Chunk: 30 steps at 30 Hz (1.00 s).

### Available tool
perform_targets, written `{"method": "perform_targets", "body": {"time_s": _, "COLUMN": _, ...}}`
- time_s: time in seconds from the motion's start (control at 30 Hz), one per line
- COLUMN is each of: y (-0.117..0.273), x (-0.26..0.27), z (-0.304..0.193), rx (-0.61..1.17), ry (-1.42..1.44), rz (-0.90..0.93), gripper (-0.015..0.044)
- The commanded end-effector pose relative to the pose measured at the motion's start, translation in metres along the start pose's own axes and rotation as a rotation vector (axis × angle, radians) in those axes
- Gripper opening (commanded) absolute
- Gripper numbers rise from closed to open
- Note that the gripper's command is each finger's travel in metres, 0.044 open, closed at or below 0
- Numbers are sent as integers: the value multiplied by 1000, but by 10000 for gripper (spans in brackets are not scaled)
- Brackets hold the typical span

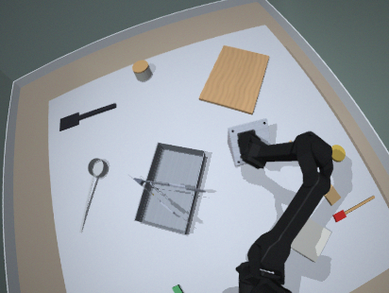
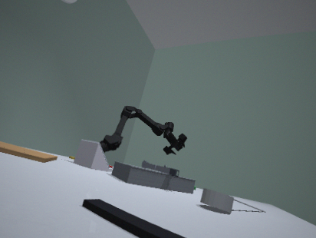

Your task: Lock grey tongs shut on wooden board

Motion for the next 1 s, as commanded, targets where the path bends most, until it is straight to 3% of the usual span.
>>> {"method": "perform_targets", "body": {"time_s": 0.0, "y": 0, "x": 0, "z": 0, "rx": 0, "ry": 0, "rz": 0, "gripper": 426}}
{"method": "perform_targets", "body": {"time_s": 0.27, "y": 0, "x": 3, "z": 44, "rx": -143, "ry": 95, "rz": -28, "gripper": 440}}
{"method": "perform_targets", "body": {"time_s": 0.5, "y": 22, "x": 7, "z": 143, "rx": -447, "ry": 275, "rz": -192, "gripper": 440}}
{"method": "perform_targets", "body": {"time_s": 0.77, "y": 97, "x": 8, "z": 251, "rx": -749, "ry": 343, "rz": -464, "gripper": 440}}
{"method": "perform_targets", "body": {"time_s": 0.97, "y": 176, "x": -3, "z": 307, "rx": -838, "ry": 320, "rz": -738, "gripper": 440}}
Point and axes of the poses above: the point midway between the two fingers, 35 mm back from their tips, its own y axis back along the fingers, its own x axis across the jaws, z = x × y, the point moved 4 cm from there along y, back along the fingers, and after that the axes turned 1 degree about -y, right-handed, at the moved point
